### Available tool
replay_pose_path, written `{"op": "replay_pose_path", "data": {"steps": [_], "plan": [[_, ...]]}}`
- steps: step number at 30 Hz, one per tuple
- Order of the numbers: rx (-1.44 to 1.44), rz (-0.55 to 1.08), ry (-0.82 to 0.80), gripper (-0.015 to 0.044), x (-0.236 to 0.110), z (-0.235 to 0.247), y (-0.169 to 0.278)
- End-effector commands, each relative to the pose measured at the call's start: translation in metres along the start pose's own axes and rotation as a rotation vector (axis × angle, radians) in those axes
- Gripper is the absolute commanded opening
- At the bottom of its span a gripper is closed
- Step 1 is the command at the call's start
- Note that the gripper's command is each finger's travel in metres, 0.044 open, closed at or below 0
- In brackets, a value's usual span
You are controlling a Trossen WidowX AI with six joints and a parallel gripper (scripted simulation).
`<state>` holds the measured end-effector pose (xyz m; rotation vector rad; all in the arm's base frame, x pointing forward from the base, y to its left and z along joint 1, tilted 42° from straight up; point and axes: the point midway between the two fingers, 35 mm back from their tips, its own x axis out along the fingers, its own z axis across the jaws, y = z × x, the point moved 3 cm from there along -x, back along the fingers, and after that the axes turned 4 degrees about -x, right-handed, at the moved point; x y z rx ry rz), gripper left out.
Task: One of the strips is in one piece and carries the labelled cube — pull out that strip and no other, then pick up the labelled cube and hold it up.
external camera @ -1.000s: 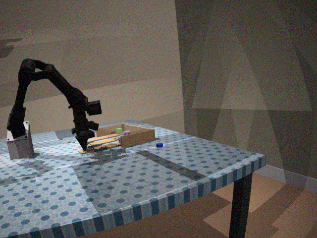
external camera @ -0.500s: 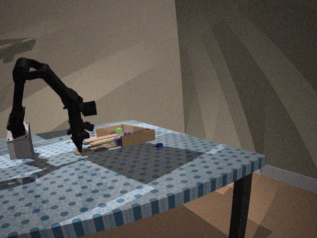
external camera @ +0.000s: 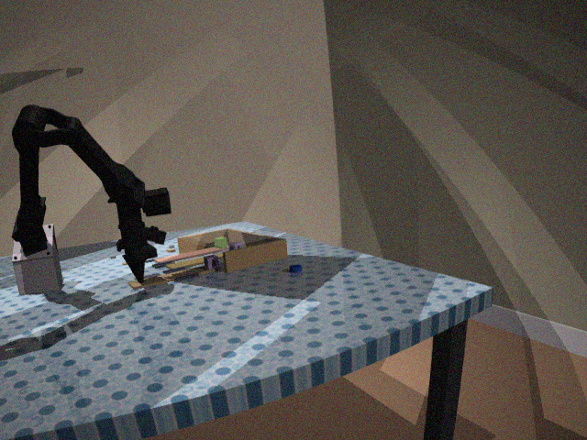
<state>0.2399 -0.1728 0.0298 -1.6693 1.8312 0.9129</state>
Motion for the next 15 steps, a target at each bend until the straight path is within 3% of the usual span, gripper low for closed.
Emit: {"op": "replay_pose_path", "data": {"steps": [1, 15], "plan": [[-0.004, 0.024, -0.008, 0.0, 0.005, 0.002, 0.012], [-0.005, 0.025, -0.008, 0.0, 0.005, 0.003, 0.033]]}}
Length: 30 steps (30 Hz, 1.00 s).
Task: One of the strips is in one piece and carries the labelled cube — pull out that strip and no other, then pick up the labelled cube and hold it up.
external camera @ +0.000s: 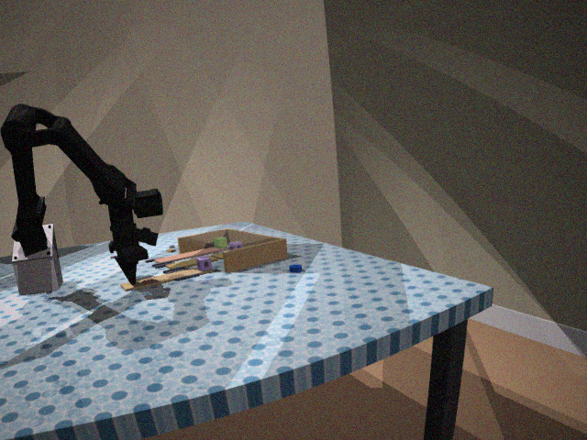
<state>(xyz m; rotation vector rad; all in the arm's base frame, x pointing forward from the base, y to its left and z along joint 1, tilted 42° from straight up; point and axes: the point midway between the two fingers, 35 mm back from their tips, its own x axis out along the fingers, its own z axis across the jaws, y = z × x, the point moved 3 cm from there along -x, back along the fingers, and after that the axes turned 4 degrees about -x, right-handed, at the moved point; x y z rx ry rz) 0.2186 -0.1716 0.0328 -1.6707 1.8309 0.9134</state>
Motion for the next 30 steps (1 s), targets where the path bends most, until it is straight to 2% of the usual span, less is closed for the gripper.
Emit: {"op": "replay_pose_path", "data": {"steps": [1, 30], "plan": [[-0.004, 0.025, -0.009, 0.0, 0.005, 0.0021, 0.0124], [-0.005, 0.026, -0.009, 0.0, 0.0049, 0.0024, 0.0192]]}}
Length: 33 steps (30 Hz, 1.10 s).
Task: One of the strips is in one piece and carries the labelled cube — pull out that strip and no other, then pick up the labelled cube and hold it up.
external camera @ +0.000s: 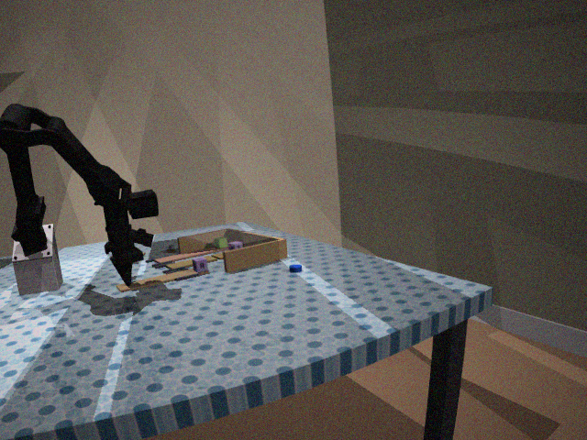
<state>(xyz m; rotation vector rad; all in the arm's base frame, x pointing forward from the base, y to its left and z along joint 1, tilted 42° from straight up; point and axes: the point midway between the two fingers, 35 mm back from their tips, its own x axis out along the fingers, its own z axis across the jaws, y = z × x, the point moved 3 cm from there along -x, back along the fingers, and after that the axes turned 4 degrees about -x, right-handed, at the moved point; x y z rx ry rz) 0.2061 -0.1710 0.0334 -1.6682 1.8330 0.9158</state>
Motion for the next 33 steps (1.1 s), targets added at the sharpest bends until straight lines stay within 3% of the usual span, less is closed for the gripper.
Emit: {"op": "replay_pose_path", "data": {"steps": [1, 5, 10, 14, 30, 33], "plan": [[-0.004, 0.023, -0.008, 0.0, 0.004, 0.001, 0.007], [-0.004, 0.023, -0.008, 0.0, 0.004, 0.001, 0.007], [-0.003, 0.02, -0.01, 0.0, -0.039, -0.001, -0.003], [-0.003, 0.021, -0.01, 0.0, -0.042, -0.001, -0.003], [0.051, 0.019, -0.009, 0.042, -0.045, -0.007, -0.064], [0.052, 0.018, -0.009, 0.044, -0.046, -0.008, -0.076]]}}
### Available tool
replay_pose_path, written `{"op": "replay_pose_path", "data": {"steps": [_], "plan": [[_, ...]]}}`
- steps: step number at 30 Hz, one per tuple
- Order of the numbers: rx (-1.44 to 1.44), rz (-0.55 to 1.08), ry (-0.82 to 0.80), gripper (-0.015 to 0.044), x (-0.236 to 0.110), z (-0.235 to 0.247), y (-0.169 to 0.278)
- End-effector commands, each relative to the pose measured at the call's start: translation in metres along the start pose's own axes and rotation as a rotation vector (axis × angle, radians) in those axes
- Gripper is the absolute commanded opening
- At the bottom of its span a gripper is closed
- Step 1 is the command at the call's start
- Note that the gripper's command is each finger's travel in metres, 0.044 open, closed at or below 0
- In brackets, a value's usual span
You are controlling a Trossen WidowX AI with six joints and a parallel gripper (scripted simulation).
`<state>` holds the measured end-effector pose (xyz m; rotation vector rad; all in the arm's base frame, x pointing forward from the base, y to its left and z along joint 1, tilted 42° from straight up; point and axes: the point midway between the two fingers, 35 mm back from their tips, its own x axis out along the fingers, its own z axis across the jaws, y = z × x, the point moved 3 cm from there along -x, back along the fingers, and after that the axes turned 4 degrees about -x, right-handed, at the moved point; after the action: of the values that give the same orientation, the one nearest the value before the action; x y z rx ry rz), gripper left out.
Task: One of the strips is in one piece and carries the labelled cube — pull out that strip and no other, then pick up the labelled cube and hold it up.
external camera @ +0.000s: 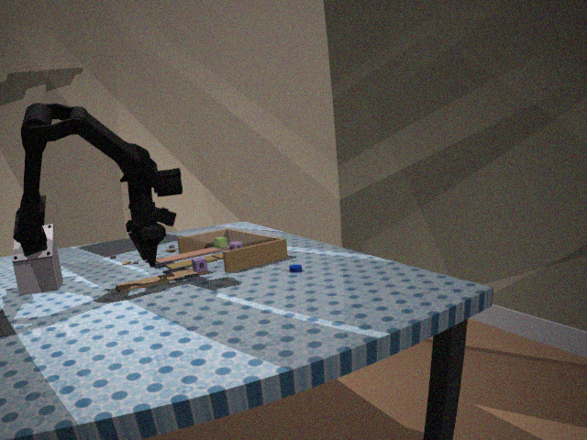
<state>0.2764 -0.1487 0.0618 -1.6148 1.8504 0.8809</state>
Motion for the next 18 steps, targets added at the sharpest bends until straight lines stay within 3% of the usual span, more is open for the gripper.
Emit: {"op": "replay_pose_path", "data": {"steps": [1, 18], "plan": [[0.003, -0.001, 0.004, 0.044, -0.002, -0.001, -0.015], [0.006, -0.004, 0.003, 0.044, -0.01, -0.004, -0.079]]}}
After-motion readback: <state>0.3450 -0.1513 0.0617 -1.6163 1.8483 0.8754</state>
